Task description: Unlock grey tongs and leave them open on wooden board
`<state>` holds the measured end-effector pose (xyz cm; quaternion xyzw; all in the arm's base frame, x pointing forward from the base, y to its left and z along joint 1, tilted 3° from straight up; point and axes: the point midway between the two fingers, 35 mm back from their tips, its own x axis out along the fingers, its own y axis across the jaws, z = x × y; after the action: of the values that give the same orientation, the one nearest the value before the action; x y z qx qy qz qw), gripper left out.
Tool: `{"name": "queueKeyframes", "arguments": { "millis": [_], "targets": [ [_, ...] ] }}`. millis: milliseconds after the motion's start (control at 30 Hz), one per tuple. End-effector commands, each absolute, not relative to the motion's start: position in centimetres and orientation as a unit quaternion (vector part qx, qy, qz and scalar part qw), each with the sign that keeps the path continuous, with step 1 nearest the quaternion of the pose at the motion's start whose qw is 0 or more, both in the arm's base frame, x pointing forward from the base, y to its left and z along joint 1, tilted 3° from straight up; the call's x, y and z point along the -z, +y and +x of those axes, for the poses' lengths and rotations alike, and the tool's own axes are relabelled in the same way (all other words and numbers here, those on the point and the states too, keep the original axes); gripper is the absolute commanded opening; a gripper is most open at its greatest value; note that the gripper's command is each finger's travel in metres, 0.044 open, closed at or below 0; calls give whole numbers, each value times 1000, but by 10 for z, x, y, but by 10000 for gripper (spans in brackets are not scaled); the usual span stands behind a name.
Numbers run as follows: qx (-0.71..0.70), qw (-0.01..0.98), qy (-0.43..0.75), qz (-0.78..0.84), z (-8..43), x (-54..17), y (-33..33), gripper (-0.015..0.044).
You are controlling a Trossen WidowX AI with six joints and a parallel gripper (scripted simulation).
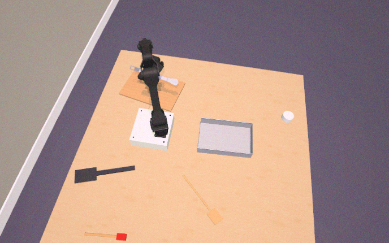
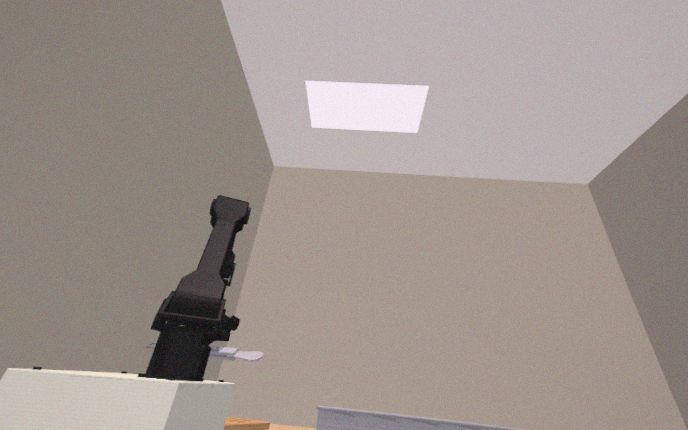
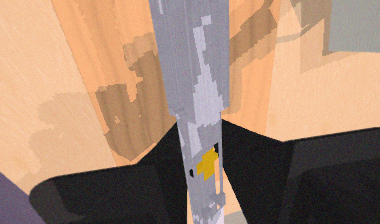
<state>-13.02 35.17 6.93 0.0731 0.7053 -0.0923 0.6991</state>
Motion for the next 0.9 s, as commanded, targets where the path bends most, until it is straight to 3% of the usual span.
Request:
{"name": "queueKeyframes", "arguments": {
  "millis": [0,867],
  "targets": [
    [90,700,705,77,-130,-65,353,-150],
    [91,700,705,77,-131,-22,353,-150]
  ]
}}
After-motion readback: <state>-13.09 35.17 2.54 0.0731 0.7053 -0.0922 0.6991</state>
